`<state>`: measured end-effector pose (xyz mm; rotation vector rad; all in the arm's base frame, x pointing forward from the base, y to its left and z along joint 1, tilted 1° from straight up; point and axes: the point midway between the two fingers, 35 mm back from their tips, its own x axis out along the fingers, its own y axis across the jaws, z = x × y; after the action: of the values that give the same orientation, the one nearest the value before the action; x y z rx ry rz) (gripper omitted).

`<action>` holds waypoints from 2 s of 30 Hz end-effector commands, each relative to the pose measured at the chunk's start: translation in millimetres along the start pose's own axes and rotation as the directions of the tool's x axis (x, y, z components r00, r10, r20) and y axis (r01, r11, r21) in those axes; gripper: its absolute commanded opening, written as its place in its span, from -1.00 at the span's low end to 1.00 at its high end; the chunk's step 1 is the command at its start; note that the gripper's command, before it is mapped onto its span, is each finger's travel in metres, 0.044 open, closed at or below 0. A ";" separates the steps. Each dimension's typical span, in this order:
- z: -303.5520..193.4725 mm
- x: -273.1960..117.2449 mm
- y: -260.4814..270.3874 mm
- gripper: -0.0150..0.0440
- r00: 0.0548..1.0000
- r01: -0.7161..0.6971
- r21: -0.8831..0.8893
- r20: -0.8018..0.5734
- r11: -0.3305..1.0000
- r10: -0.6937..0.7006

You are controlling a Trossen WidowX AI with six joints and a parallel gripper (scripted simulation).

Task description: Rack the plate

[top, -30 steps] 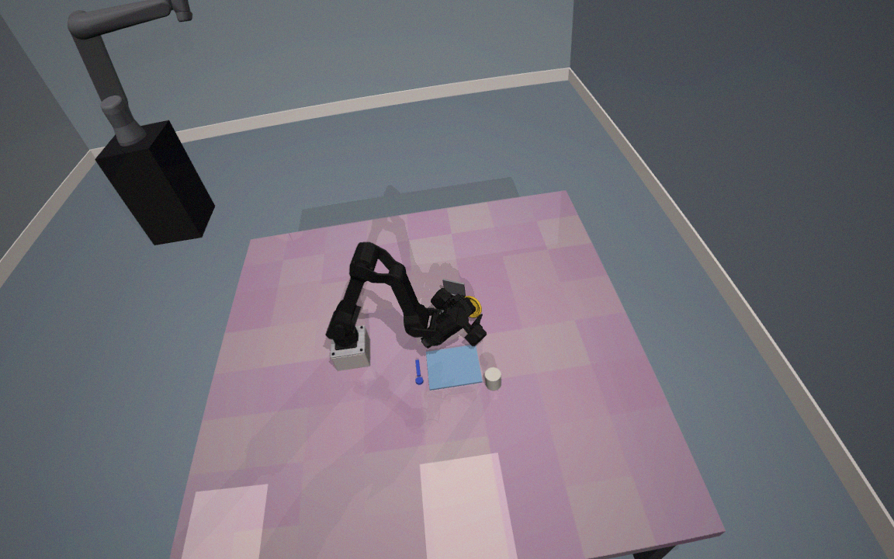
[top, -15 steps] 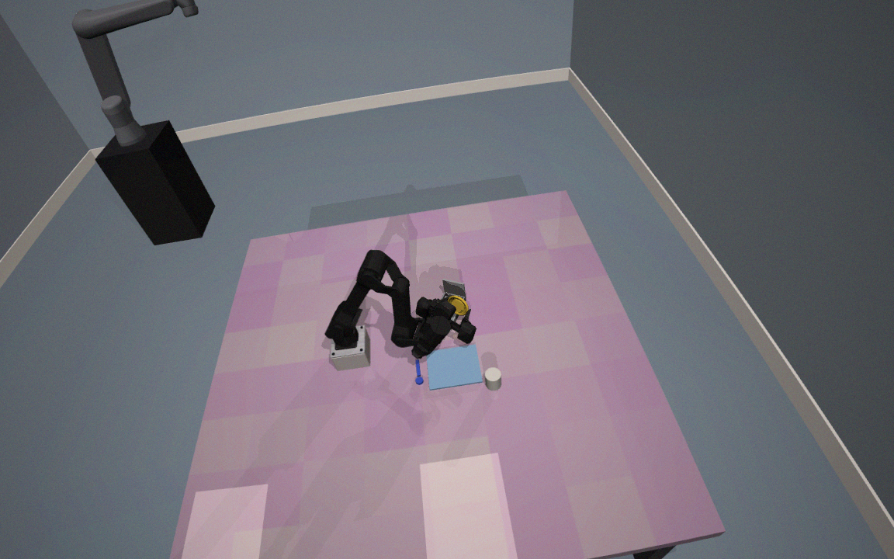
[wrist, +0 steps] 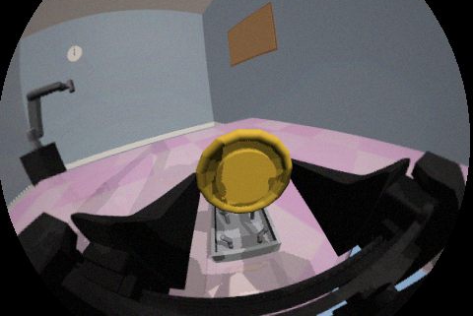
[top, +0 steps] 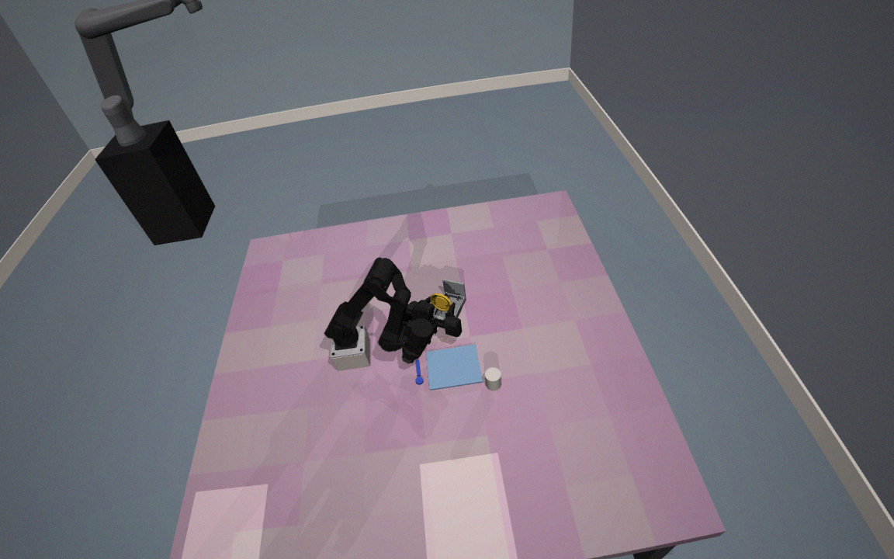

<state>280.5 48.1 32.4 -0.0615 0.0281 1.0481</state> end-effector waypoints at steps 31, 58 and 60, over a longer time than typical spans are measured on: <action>-45.2 13.5 7.6 -0.49 0.999 -0.033 -0.012 -0.030 0.999 0.033; -44.6 13.5 7.8 0.86 0.999 -0.033 -0.010 -0.030 0.999 0.032; -44.6 13.5 7.8 0.86 0.999 -0.033 -0.010 -0.030 0.999 0.032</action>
<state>280.7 60.7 -13.1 -0.0870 0.0507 1.0800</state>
